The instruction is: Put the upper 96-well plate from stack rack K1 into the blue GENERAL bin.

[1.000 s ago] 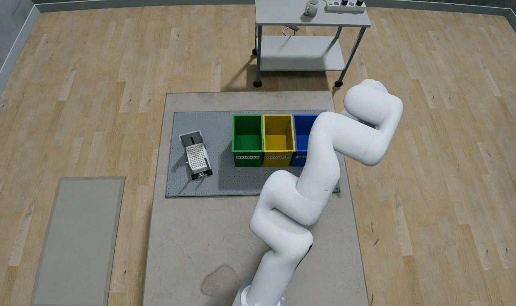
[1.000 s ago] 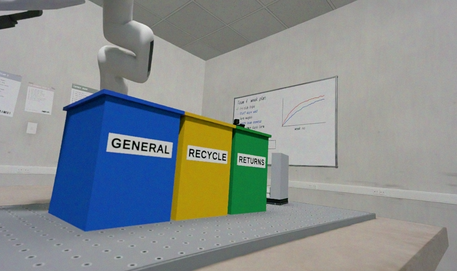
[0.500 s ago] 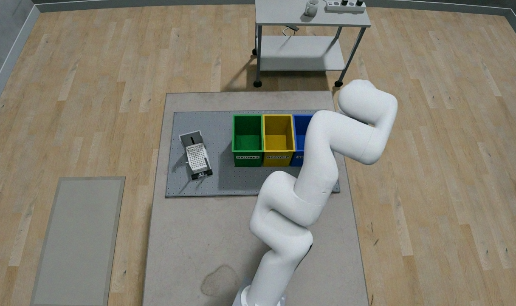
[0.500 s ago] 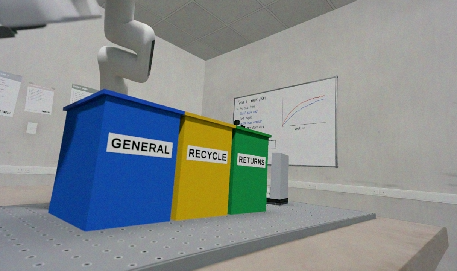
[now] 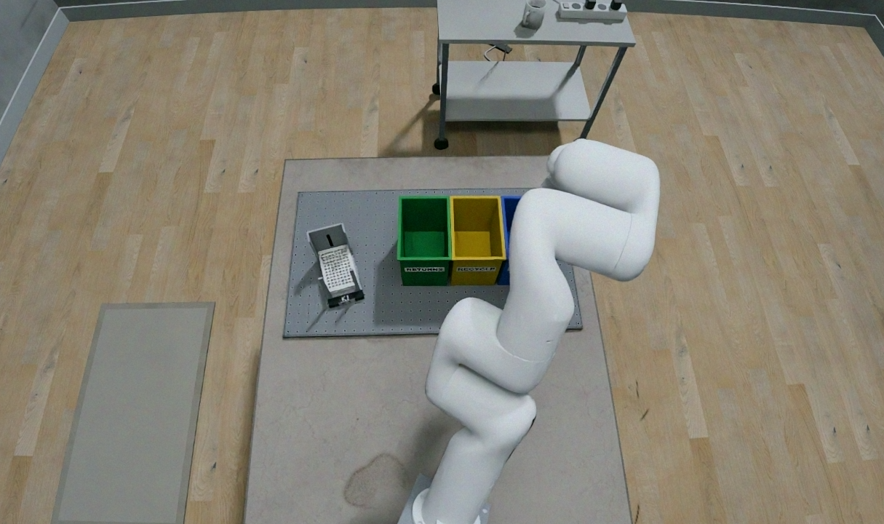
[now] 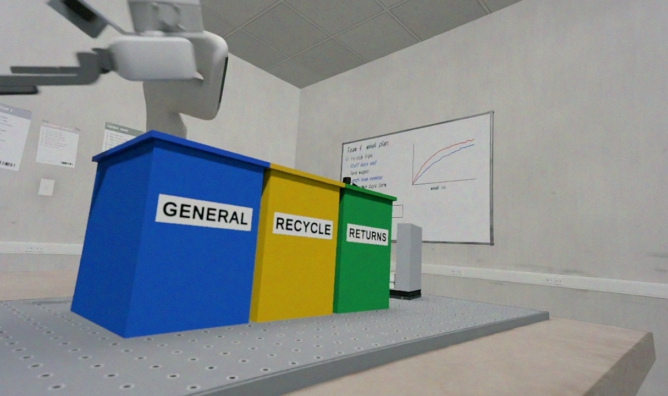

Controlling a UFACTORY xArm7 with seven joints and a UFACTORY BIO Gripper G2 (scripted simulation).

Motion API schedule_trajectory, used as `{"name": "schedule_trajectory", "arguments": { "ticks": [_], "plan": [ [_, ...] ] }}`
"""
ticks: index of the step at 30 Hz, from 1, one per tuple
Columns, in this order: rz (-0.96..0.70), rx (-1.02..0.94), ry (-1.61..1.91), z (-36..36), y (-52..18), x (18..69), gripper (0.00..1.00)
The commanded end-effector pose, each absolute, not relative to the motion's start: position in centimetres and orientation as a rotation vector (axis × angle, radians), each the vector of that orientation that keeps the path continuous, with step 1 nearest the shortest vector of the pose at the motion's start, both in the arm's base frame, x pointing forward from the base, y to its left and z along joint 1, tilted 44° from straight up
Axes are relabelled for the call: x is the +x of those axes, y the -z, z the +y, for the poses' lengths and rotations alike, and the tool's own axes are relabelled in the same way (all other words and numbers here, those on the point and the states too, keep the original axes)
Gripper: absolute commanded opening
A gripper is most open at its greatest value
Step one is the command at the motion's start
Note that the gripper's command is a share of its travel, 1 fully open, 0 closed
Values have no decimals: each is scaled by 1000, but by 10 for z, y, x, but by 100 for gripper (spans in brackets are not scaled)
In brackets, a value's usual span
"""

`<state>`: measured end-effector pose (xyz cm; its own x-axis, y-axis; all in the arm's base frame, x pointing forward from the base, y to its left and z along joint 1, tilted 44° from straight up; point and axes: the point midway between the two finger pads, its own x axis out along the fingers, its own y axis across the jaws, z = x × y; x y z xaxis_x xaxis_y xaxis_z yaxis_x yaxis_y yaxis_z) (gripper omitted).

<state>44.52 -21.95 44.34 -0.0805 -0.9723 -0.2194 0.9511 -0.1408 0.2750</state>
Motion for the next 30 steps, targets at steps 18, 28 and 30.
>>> {"name": "schedule_trajectory", "arguments": {
  "ticks": [18,28,30],
  "plan": [
    [-325,212,1214,-139,-442,469,37],
    [-393,151,1057,-105,-440,472,37],
    [-418,129,997,-95,-439,472,37]
  ]
}}
